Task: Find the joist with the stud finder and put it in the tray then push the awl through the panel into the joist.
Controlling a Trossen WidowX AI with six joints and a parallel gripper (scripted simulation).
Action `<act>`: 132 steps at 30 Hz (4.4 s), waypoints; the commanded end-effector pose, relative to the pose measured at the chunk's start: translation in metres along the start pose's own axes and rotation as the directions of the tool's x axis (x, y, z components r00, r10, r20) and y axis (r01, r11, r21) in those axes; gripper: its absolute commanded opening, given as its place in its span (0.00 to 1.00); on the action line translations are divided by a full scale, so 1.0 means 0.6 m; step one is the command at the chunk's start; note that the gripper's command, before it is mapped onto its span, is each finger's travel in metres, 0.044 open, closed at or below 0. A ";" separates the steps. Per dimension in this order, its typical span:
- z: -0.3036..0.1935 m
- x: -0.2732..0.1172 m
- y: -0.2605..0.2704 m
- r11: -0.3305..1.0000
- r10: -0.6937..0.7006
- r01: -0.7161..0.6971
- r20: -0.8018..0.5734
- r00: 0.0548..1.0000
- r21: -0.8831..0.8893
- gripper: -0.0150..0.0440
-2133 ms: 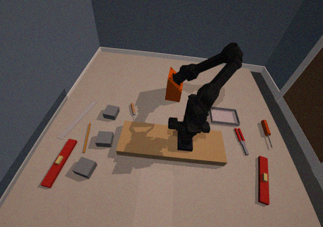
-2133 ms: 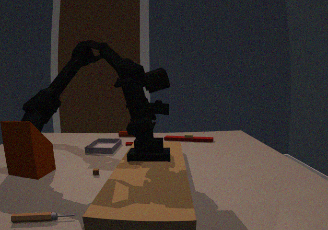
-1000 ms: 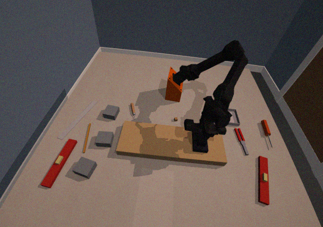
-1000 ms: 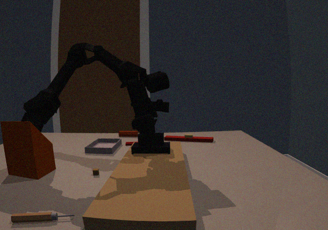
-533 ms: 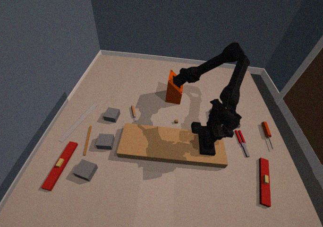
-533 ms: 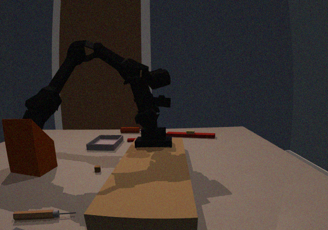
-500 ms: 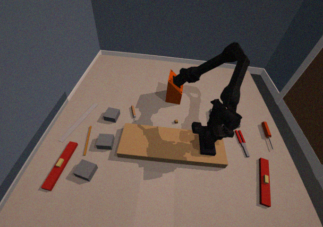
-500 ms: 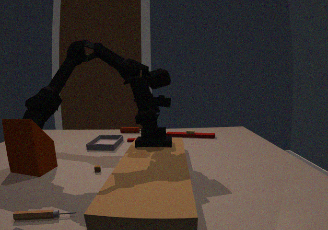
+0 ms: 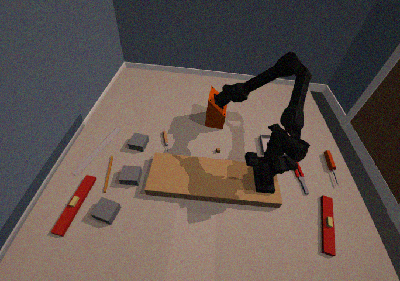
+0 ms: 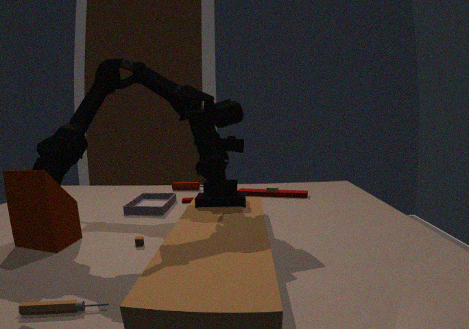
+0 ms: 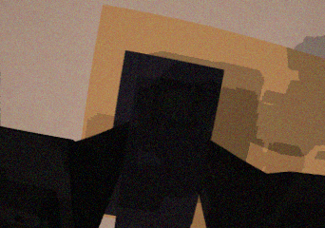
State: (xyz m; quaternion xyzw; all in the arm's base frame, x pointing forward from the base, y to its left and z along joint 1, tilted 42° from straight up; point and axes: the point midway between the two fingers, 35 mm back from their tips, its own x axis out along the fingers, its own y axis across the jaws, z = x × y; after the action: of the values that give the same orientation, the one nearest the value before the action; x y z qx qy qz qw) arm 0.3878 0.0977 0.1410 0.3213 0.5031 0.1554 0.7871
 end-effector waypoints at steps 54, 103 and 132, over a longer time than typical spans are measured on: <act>-0.002 0.001 -0.164 1.000 -0.002 0.002 -0.003 1.000 -0.001 0.25; -0.003 0.000 -0.349 1.000 -0.007 0.007 -0.004 1.000 -0.003 0.25; -0.003 -0.002 -0.458 1.000 -0.011 0.011 -0.003 1.000 -0.005 0.25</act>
State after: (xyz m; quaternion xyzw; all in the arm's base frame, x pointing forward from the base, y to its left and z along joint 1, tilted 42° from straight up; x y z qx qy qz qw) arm 0.3649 -0.0996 -0.0344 0.3178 0.5052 0.1540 0.7874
